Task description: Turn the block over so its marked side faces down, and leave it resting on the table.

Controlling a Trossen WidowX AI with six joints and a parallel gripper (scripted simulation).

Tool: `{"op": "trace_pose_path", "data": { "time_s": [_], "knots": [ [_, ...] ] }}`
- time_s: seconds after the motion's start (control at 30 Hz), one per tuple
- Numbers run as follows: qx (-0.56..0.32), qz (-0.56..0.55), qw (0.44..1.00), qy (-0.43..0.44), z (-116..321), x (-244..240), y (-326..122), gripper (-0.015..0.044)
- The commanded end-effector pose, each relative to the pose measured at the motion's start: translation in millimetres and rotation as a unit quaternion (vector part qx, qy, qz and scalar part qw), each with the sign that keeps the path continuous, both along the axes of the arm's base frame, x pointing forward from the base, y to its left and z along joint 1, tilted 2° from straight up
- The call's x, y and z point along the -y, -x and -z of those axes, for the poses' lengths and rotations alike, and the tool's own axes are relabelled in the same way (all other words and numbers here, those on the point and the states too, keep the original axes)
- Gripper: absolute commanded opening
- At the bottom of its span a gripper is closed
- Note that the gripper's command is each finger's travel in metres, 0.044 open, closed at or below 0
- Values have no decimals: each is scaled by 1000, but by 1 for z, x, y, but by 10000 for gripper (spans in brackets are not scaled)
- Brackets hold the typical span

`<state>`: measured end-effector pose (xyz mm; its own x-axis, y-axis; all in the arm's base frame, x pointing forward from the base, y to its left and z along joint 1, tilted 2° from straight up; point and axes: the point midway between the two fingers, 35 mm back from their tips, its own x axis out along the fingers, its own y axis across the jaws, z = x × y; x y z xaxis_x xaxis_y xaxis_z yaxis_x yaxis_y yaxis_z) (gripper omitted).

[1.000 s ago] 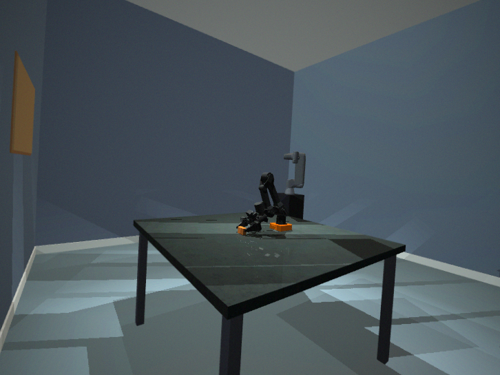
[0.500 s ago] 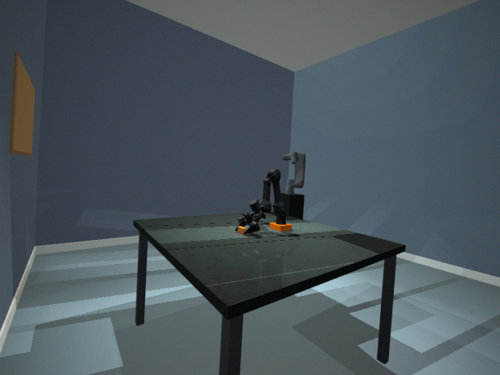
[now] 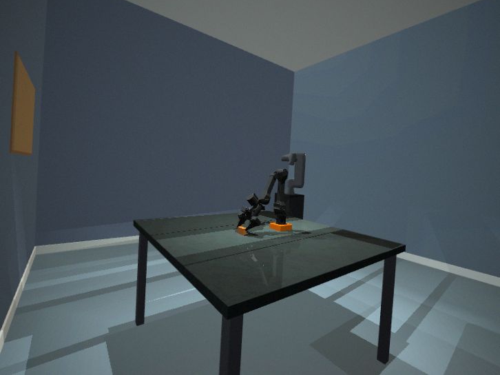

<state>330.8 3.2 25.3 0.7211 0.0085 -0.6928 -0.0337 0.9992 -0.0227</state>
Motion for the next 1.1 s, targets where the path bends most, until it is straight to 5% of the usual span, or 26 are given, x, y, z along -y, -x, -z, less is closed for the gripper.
{"op": "trace_pose_path", "data": {
  "time_s": [0.0, 0.53, 1.07],
  "knots": [
    [-70, 11, 997, 7, -51, 3, 30, 440],
    [-82, 11, 997, 7, -52, 3, 27, 440],
    [-357, 18, 934, 13, -81, 2, -10, 440]
  ]
}}
